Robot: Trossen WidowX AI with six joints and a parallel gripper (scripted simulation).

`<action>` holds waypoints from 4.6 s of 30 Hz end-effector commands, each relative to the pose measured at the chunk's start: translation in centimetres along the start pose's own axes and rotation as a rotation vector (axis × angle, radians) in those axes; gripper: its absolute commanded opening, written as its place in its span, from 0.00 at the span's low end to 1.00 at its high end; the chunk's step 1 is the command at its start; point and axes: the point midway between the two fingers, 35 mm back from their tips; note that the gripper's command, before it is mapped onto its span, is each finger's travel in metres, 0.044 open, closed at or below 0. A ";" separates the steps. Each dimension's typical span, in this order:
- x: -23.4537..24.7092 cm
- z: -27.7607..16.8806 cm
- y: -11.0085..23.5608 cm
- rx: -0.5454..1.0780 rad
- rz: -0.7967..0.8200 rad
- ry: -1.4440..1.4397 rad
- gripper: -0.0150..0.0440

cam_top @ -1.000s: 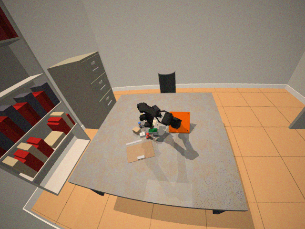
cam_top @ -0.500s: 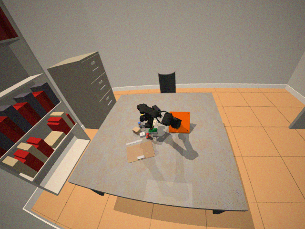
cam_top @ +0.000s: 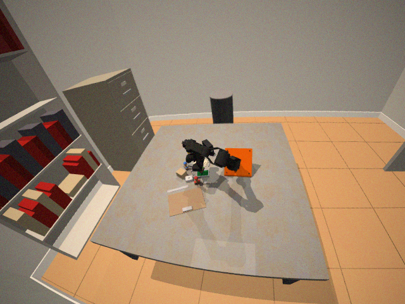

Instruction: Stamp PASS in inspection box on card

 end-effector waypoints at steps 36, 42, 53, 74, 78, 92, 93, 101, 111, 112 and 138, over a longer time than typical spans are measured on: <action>0.2 -0.2 -1.9 -0.005 0.009 0.001 0.25; 0.2 -0.2 -2.1 -0.005 0.009 0.001 0.25; 0.2 -0.2 -2.2 -0.005 0.009 0.001 0.25; 0.2 -0.2 -2.3 -0.005 0.009 0.001 0.25; 0.2 -0.2 -2.3 -0.005 0.009 0.001 0.25; 0.2 -0.2 -2.3 -0.005 0.009 0.001 0.25; 0.2 -0.2 -2.3 -0.005 0.009 0.001 0.25; 0.2 -0.2 -2.1 -0.005 0.009 0.001 0.25; 0.2 -0.2 -1.6 -0.005 0.009 0.001 0.25; 0.2 -0.2 -1.6 -0.005 0.009 0.001 0.25; 0.1 0.0 1.4 -0.004 0.006 0.000 0.25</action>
Point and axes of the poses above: the point midway between the two fingers, 35 mm back from their tips, its own y axis back along the fingers, its own x axis across the jaws, z = x × y, and after that the axes turned 10 degrees about y, right-handed
